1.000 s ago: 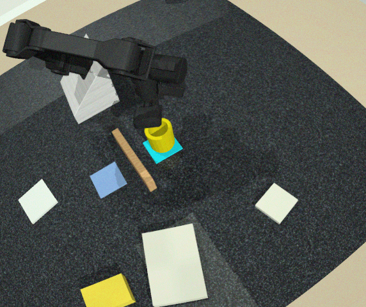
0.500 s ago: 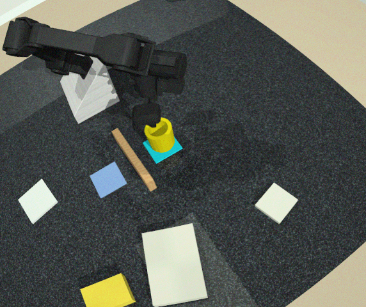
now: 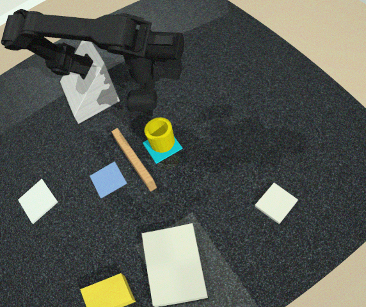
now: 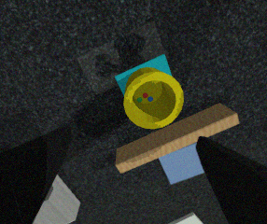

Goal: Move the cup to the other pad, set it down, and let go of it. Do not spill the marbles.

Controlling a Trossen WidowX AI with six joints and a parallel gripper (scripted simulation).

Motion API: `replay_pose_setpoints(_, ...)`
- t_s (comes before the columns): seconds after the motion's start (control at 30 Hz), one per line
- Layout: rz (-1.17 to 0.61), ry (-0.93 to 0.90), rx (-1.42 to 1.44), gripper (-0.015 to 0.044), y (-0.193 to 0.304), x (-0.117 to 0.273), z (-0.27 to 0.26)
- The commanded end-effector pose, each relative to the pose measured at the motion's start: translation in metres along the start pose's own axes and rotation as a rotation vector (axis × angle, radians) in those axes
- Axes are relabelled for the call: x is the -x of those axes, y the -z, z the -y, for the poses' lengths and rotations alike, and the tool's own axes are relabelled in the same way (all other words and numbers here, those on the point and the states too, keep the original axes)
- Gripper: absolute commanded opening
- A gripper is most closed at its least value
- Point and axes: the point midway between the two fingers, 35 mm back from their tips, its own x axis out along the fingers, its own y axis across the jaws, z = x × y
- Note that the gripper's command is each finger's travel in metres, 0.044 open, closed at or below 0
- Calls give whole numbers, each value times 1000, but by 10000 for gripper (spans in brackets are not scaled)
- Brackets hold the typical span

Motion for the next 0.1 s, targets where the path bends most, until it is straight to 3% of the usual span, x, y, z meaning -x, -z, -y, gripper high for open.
replay_pose_setpoints(0.0,-1,0,1,440,0,-1,0)
replay_pose_setpoints(0.07,-1,0,1,440,0,-1,0)
